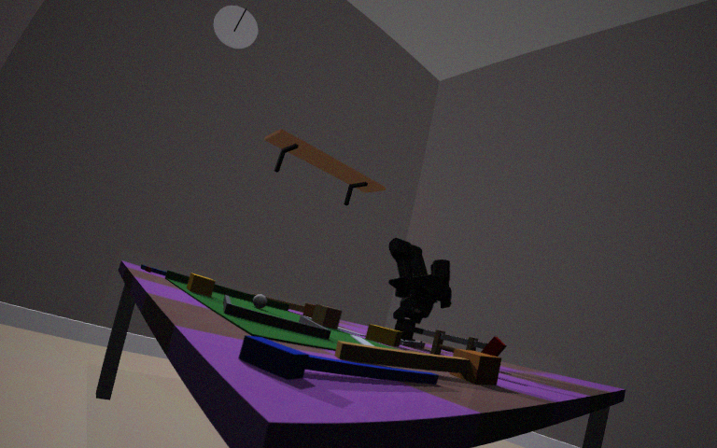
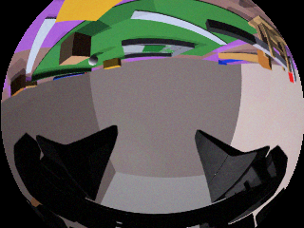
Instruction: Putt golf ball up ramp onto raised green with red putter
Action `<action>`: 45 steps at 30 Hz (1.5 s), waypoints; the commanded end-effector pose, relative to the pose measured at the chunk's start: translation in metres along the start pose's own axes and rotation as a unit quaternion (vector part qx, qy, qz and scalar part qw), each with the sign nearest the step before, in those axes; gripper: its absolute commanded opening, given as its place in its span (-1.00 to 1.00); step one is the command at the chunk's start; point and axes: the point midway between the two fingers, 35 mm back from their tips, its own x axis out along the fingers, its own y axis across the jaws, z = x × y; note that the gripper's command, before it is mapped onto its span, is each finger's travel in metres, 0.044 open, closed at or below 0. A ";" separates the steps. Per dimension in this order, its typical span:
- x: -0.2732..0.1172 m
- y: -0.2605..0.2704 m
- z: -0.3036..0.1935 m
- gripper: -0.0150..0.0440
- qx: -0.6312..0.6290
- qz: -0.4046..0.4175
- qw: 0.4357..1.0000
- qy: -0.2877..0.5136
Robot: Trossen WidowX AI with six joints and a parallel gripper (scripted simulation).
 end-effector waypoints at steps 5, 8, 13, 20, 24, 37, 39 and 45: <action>0.010 -0.033 -0.005 1.00 -0.241 -0.040 0.970 0.013; 0.020 -0.060 -0.004 1.00 -0.436 -0.074 0.897 0.023; 0.038 -0.096 0.006 1.00 -0.706 -0.134 0.694 0.042; 0.062 -0.126 0.031 1.00 -0.920 -0.234 0.304 0.085; 0.069 -0.130 0.043 1.00 -0.942 -0.283 0.144 0.112; 0.075 -0.123 0.070 1.00 -0.840 -0.401 -0.262 0.253; 0.074 -0.120 0.072 1.00 -0.808 -0.413 -0.310 0.282; 0.067 -0.109 0.075 1.00 -0.695 -0.441 -0.421 0.382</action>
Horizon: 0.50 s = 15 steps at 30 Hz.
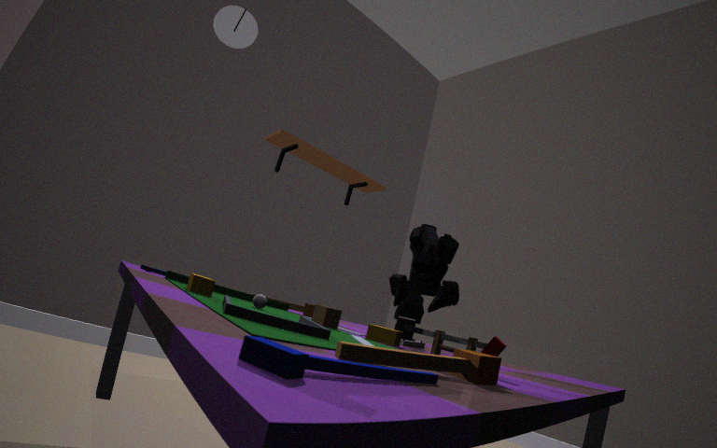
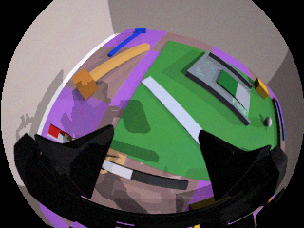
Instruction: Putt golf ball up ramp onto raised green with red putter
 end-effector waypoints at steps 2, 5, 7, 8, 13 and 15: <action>-0.001 -0.011 -0.023 1.00 -0.395 0.150 0.884 0.199; -0.007 -0.013 -0.026 1.00 -0.451 0.198 0.843 0.216; -0.013 -0.015 -0.027 1.00 -0.482 0.235 0.813 0.226; -0.015 -0.016 -0.028 1.00 -0.498 0.252 0.798 0.227; -0.023 -0.018 -0.029 1.00 -0.554 0.307 0.742 0.219; -0.023 -0.018 -0.029 1.00 -0.554 0.307 0.742 0.219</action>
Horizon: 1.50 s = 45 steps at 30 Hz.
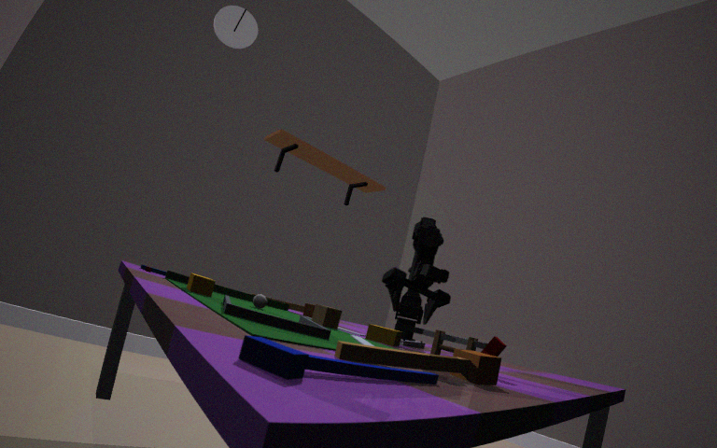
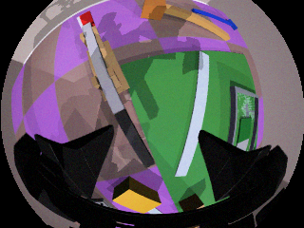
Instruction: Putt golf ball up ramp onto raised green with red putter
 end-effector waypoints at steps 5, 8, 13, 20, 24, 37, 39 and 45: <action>-0.016 0.008 -0.011 1.00 -0.224 0.150 0.963 0.007; -0.016 0.008 -0.011 1.00 -0.224 0.150 0.963 0.007; -0.016 0.008 -0.011 1.00 -0.224 0.150 0.963 0.007; 0.005 0.012 -0.018 1.00 -0.224 0.150 0.963 0.007; 0.008 0.012 -0.019 1.00 -0.224 0.150 0.963 0.007; 0.031 0.016 -0.026 1.00 -0.224 0.150 0.963 0.007; 0.033 0.017 -0.027 1.00 -0.224 0.150 0.963 0.007; 0.042 0.018 -0.030 1.00 -0.224 0.150 0.963 0.007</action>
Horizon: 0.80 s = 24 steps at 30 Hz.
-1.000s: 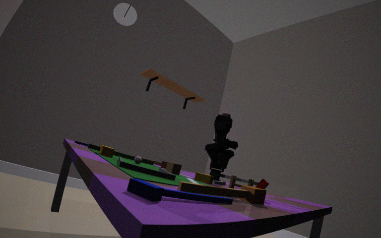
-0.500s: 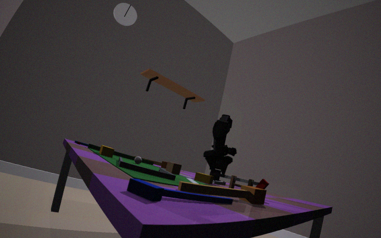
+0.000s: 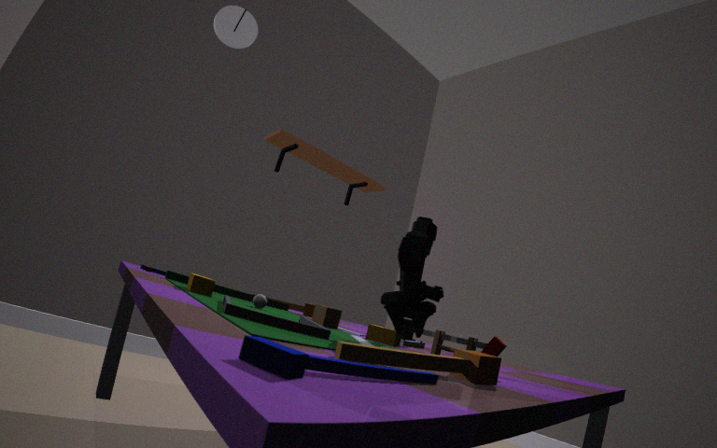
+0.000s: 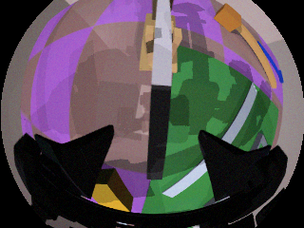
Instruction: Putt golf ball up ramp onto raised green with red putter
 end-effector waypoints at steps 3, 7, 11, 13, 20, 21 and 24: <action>0.010 0.001 -0.002 1.00 -0.002 0.004 1.000 -0.001; 0.014 0.001 -0.004 1.00 -0.002 0.004 1.000 -0.001; 0.011 0.001 -0.003 0.73 0.000 0.001 1.000 0.001; 0.011 0.001 -0.003 0.56 0.000 0.001 1.000 0.001; 0.011 0.001 -0.003 -0.07 0.000 0.001 1.000 0.001; 0.011 0.001 -0.003 -0.16 0.000 0.001 1.000 0.001; 0.011 0.001 -0.003 -0.36 0.000 0.001 1.000 0.001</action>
